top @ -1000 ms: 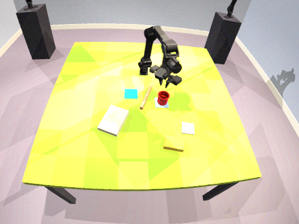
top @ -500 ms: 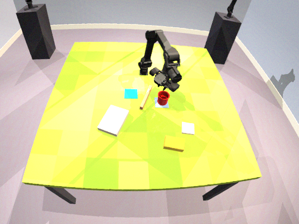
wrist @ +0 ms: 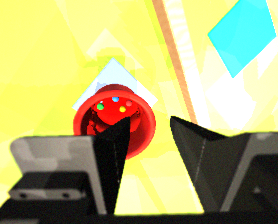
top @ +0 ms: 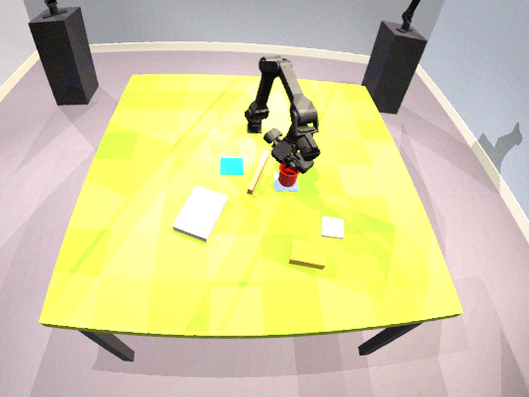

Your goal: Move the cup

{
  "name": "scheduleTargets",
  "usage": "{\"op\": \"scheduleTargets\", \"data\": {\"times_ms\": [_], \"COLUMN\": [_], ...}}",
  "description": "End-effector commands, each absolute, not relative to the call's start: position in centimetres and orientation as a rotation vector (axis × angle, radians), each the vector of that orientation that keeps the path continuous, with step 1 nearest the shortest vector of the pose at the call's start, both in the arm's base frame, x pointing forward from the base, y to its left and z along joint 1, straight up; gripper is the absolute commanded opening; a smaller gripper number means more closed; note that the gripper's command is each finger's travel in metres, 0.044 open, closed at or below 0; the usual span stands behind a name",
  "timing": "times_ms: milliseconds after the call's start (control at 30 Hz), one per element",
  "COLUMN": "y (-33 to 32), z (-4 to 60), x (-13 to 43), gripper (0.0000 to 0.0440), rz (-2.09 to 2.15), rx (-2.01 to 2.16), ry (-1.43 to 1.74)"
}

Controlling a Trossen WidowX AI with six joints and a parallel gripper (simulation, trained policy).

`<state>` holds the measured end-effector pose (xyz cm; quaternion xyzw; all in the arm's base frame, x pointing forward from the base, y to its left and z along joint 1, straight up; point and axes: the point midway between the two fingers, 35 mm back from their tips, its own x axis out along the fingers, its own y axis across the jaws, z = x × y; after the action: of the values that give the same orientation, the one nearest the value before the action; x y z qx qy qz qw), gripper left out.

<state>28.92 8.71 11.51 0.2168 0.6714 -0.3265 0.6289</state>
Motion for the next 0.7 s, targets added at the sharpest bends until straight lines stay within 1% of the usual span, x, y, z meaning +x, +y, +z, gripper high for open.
{"op": "scheduleTargets", "data": {"times_ms": [0, 300, 367, 600, 633, 667], "y": [8.6, 8.5, 8.5, 8.2, 8.1, 8.1], "z": [10.3, 7.3, 6.7, 5.6, 5.6, 5.7], "x": [28.8, 28.4, 28.3, 28.1, 28.0, 28.0], "gripper": [0.0186, 0.0186, 0.018, 0.0017, 0.0003, 0.0], "rz": [-0.757, -0.732, -0.719, -0.672, -0.669, -0.666], "rx": [0.481, 0.436, 0.424, 0.377, 0.374, 0.371], "ry": [1.546, 1.579, 1.588, 1.599, 1.596, 1.594]}}
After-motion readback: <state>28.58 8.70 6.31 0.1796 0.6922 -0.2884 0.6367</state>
